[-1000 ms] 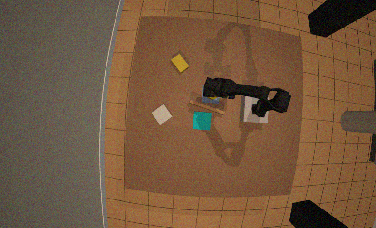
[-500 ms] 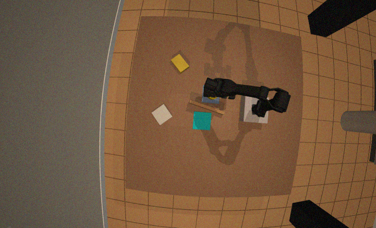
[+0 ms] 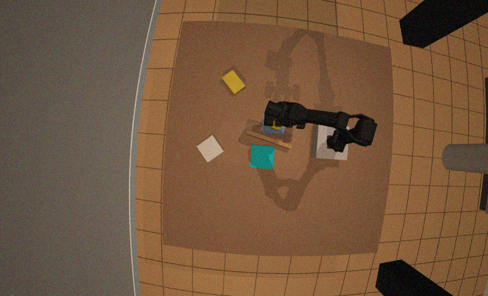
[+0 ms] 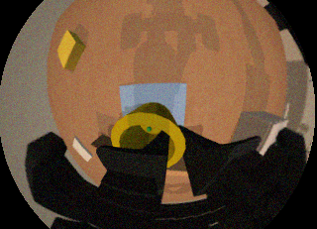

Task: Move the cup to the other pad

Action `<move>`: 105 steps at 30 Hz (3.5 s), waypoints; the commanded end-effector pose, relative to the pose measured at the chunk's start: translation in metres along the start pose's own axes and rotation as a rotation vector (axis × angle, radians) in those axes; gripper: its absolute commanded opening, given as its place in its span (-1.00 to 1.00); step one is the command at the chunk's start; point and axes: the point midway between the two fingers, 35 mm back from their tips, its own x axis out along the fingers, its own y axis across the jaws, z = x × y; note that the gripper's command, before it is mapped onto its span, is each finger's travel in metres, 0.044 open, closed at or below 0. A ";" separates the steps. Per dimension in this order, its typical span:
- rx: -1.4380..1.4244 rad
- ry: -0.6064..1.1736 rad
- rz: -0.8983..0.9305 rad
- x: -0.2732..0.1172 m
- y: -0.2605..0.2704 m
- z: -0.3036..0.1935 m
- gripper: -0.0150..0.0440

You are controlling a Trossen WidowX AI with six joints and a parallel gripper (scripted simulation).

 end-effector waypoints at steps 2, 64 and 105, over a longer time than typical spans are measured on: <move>0.000 0.000 0.001 -0.002 0.001 0.000 -0.49; 0.004 0.001 -0.006 -0.065 0.005 -0.035 -0.49; 0.005 0.008 -0.001 -0.068 0.028 -0.115 -0.49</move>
